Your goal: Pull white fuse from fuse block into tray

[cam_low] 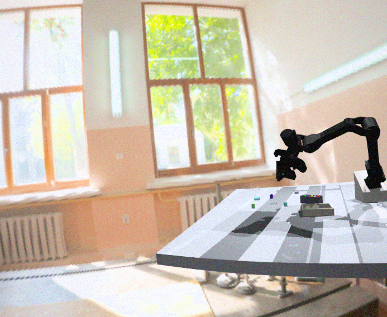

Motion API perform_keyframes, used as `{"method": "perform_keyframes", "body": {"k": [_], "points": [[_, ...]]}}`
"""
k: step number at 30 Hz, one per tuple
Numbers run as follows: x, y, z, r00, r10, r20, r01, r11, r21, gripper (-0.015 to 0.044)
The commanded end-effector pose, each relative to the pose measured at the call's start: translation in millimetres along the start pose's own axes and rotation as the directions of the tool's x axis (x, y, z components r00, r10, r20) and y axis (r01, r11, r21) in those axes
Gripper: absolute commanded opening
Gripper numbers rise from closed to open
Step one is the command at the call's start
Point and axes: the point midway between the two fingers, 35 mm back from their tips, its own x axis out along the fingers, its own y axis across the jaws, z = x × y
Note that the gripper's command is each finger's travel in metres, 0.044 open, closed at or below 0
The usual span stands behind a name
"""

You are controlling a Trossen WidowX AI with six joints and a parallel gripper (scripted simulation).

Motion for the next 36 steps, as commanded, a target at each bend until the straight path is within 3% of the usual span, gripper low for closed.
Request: {"method": "perform_keyframes", "body": {"k": [1,6,12,17,22,36], "points": [[-21,69,-25,0.981,0.165,-0.101,-0.117,0.922,0.369,0.0068],[-45,125,-32,0.938,0.323,-0.126,-0.170,0.745,0.645,0.0068],[-80,189,-20,0.858,0.509,-0.066,-0.178,0.416,0.892,0.0068],[-111,231,7,0.779,0.624,0.060,-0.144,0.084,0.986,0.0068],[-142,258,45,0.699,0.675,0.236,-0.086,-0.249,0.965,0.0068],[-144,259,54,0.691,0.675,0.257,-0.079,-0.282,0.956,0.0068]]}}
